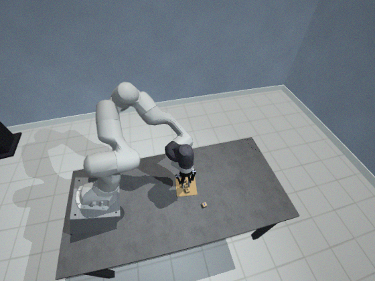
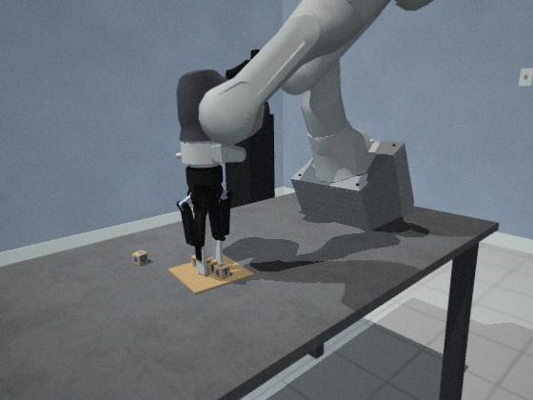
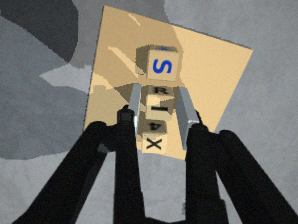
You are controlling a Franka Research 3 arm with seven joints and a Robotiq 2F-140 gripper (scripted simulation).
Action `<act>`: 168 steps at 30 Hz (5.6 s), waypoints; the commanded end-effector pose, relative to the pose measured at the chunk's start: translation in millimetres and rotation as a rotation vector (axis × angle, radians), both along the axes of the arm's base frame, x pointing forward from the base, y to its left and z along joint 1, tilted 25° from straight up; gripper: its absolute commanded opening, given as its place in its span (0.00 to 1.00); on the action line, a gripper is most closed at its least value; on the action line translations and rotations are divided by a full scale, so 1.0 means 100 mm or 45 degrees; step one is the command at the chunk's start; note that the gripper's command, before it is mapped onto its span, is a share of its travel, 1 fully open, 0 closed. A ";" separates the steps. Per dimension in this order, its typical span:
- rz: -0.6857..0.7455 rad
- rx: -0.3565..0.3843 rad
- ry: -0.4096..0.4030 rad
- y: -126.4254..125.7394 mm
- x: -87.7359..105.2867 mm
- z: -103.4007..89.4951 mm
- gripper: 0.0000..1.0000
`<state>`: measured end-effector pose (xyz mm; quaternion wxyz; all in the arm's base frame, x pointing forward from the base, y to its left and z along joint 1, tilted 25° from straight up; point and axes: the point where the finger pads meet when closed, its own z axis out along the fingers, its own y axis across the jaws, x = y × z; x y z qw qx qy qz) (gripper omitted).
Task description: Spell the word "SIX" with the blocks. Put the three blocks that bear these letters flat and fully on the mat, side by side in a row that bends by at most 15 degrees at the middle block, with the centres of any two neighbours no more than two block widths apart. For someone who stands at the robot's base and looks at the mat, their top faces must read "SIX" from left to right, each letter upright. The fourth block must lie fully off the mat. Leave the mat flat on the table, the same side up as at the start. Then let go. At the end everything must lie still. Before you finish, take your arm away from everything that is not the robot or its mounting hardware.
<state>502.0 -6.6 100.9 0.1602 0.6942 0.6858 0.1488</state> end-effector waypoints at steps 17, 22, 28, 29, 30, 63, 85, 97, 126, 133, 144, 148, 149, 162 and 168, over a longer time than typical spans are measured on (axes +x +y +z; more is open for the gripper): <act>0.002 -0.004 -0.004 0.00 -0.02 0.07 0.25; 0.002 -0.004 -0.004 0.00 -0.10 0.24 0.25; 0.002 -0.004 -0.004 0.01 -0.24 0.53 0.25; 0.002 -0.004 -0.004 0.01 -0.26 0.58 0.25; 0.002 -0.004 -0.004 0.01 -0.26 0.58 0.25; 0.002 -0.004 -0.004 0.02 -0.37 0.82 1.00; 0.002 -0.004 -0.004 0.03 -0.60 1.28 1.00; 0.002 -0.004 -0.004 0.03 -0.68 1.46 1.00; 0.002 -0.004 -0.004 0.03 -0.68 1.46 1.00; 0.002 -0.004 -0.004 0.03 -0.68 1.46 1.00; 0.002 -0.004 -0.004 0.03 -0.68 1.46 1.00; 0.002 -0.004 -0.004 0.03 -0.68 1.46 1.00; 0.002 -0.004 -0.004 0.03 -0.68 1.46 1.00; 0.002 -0.004 -0.004 0.03 -0.68 1.46 1.00; 0.002 -0.004 -0.004 0.03 -0.68 1.46 1.00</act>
